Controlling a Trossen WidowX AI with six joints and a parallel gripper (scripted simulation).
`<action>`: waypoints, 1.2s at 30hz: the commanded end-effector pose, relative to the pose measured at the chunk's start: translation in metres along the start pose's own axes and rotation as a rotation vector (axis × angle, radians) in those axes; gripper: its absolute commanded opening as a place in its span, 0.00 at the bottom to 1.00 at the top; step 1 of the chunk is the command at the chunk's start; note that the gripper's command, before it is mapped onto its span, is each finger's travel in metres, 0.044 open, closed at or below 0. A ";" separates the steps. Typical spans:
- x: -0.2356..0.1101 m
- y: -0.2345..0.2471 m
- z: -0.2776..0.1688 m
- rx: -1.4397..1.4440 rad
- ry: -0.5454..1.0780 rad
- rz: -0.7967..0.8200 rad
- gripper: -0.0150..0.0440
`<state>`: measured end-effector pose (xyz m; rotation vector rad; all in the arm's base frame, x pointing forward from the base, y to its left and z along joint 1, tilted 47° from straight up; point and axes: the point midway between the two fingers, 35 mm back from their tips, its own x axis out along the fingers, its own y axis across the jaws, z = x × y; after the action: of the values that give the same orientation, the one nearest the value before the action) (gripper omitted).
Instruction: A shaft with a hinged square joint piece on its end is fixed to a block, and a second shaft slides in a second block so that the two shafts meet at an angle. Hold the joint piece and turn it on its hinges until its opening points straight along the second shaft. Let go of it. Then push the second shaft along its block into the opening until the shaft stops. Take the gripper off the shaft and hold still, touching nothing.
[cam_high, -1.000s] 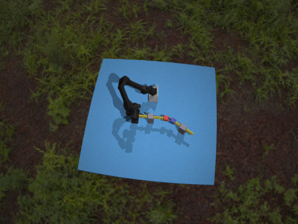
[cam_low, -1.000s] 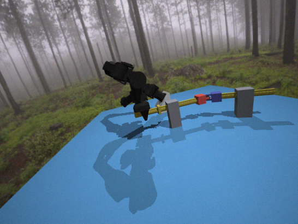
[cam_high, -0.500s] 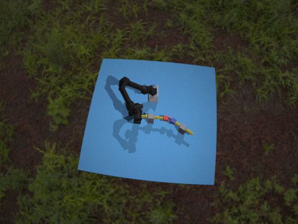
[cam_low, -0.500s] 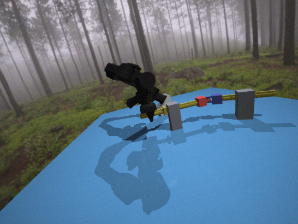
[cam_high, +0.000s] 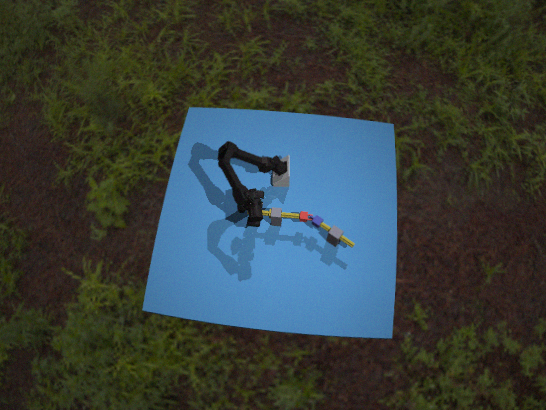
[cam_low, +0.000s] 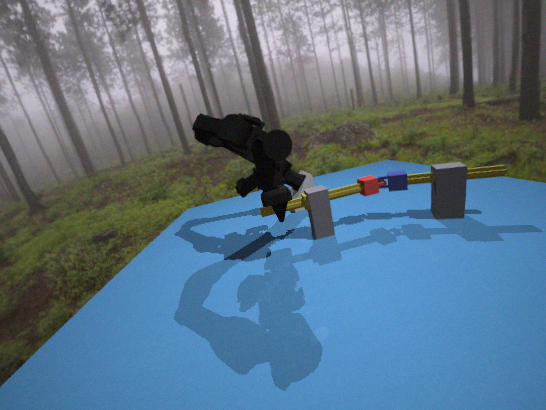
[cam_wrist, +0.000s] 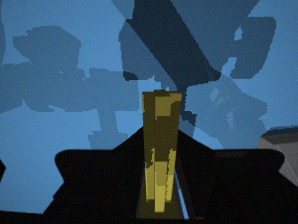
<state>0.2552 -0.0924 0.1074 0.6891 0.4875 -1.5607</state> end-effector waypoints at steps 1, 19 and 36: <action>0.000 0.000 0.000 -0.001 0.001 0.001 0.25; 0.000 0.000 0.000 -0.001 0.001 0.001 0.72; 0.000 0.000 0.000 -0.001 0.001 0.001 1.00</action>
<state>0.2551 -0.0924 0.1074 0.6894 0.4874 -1.5608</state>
